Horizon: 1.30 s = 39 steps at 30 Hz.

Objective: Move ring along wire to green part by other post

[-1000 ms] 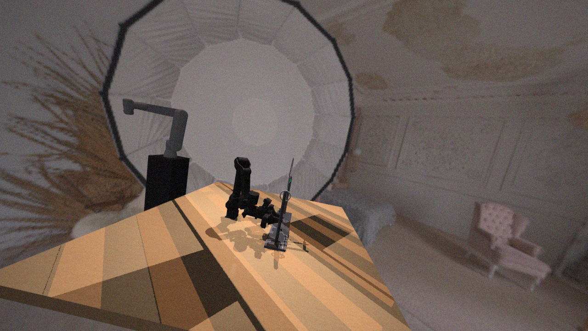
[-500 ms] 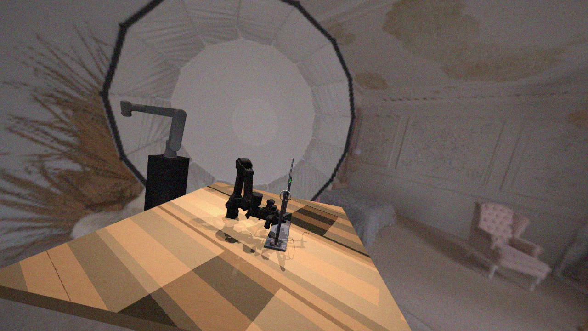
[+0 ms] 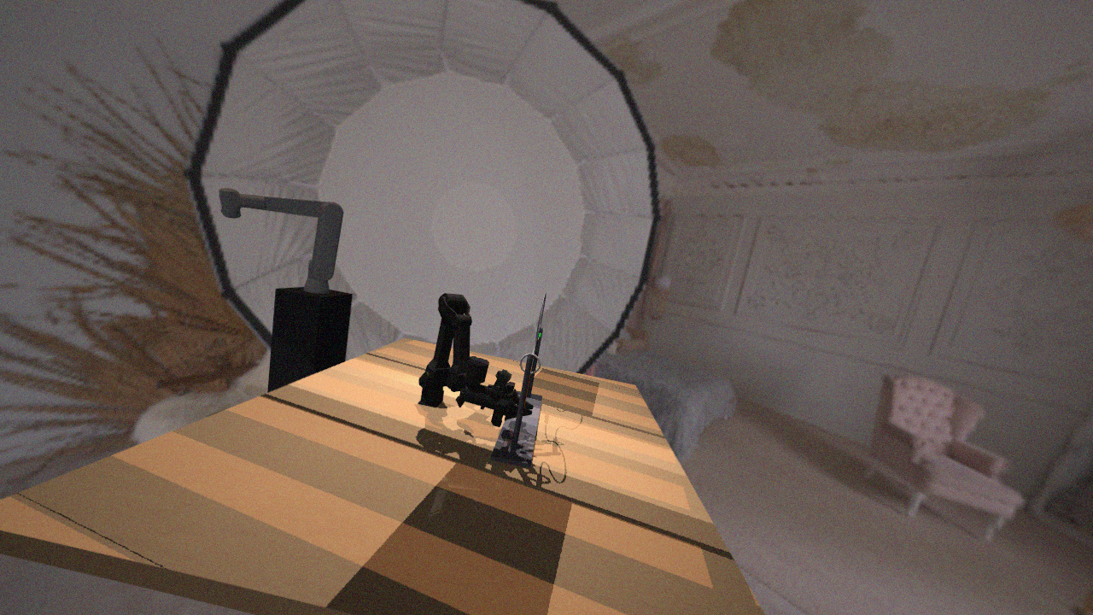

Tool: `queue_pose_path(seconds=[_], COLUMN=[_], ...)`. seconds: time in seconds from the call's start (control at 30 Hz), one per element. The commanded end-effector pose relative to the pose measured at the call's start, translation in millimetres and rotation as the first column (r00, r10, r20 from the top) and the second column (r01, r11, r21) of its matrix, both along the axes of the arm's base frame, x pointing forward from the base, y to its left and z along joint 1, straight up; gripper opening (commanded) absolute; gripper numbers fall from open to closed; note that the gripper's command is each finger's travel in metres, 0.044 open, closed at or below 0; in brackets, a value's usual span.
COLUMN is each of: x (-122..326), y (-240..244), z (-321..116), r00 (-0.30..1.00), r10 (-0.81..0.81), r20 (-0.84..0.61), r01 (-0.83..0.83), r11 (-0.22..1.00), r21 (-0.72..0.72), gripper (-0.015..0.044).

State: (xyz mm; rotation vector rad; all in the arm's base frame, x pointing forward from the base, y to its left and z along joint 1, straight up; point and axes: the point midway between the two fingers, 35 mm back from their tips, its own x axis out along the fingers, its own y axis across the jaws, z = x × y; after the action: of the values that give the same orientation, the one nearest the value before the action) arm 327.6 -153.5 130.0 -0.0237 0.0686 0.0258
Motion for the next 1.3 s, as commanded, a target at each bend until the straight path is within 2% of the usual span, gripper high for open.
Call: queue_pose_path(seconds=[0.0, 0.13, 0.53, 1.27], x=[0, 0, 0, 0], y=[-1, -1, 0, 0], z=[0, 0, 0, 19], r00=[1.0, 1.0, 1.0, 1.0], r10=[-0.004, -0.004, 0.0, -0.005], r20=[-0.001, -0.001, 0.0, 0.001], r01=[0.004, 0.004, 0.0, 0.005], r11=[1.0, 1.0, 1.0, 1.0], r21=[0.006, 0.006, 0.0, 0.004], gripper=[0.016, 0.016, -0.015, -0.015])
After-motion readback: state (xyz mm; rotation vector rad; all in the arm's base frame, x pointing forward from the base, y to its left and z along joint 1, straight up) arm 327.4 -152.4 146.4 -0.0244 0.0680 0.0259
